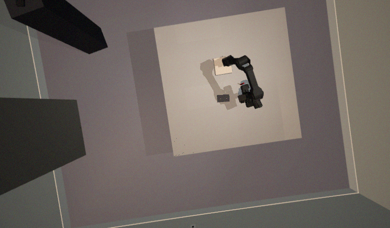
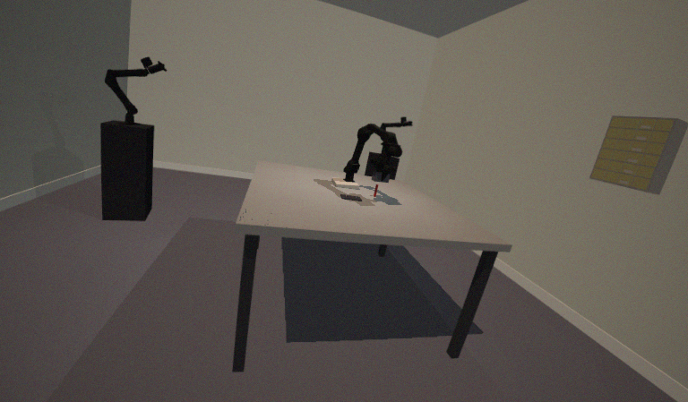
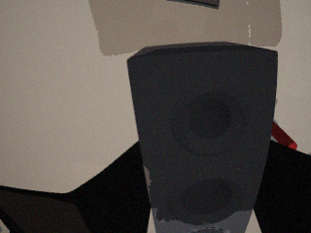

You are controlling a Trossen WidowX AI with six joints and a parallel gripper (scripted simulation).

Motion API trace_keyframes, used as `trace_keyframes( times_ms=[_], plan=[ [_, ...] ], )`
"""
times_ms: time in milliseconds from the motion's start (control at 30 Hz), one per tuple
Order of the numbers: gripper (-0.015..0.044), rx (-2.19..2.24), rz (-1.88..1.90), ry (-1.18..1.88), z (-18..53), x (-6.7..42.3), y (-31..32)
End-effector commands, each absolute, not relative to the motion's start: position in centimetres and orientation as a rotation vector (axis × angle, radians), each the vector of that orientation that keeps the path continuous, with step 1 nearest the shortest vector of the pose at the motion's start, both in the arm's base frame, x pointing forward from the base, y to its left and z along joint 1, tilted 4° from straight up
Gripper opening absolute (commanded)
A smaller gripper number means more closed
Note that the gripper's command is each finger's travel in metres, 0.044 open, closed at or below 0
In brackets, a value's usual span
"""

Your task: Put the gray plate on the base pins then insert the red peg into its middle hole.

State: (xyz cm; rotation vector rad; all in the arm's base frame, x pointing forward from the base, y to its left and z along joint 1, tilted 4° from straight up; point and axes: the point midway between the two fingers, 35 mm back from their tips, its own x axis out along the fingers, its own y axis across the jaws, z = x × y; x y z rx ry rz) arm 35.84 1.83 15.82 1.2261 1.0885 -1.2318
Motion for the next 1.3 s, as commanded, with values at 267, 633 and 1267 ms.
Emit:
trace_keyframes(
  times_ms=[267, 633, 1267],
  plan=[
    [0.0000, 1.263, -1.269, 1.067, 14.3, 35.7, -1.9],
    [0.0000, 1.296, -1.302, 1.040, 12.9, 35.3, -5.2],
    [0.0000, 1.352, -1.361, 0.992, 10.5, 33.6, -10.7]
  ],
)
